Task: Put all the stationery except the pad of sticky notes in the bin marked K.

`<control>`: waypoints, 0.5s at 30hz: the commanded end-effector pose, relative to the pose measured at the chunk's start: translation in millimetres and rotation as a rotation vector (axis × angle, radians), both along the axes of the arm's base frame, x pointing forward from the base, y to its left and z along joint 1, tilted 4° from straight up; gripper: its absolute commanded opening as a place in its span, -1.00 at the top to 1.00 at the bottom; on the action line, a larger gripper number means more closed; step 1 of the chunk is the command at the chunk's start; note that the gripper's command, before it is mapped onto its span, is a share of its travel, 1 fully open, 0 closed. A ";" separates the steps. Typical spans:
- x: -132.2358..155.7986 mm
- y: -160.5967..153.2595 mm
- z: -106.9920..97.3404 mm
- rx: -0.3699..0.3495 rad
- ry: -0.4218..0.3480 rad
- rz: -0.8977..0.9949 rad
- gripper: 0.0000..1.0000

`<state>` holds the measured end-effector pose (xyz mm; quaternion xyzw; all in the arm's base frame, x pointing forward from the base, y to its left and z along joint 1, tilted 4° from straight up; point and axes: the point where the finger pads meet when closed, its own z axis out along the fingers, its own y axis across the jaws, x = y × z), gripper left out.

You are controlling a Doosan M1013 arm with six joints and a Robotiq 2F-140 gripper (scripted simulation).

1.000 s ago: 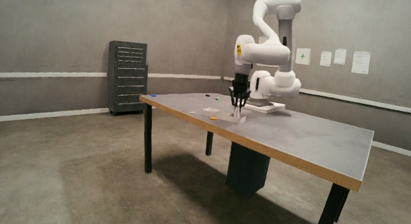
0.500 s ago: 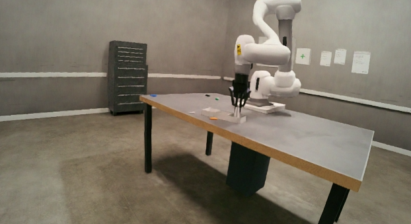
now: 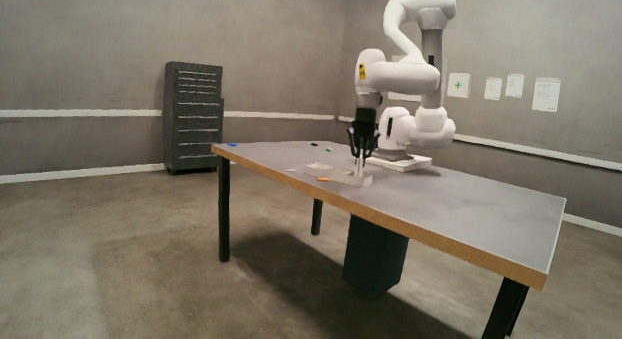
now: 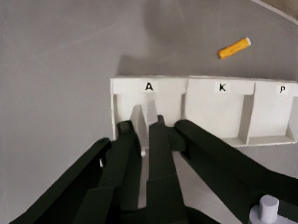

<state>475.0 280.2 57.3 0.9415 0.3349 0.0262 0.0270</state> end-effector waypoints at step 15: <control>-2.1 1.1 31.3 0.000 0.000 0.000 0.70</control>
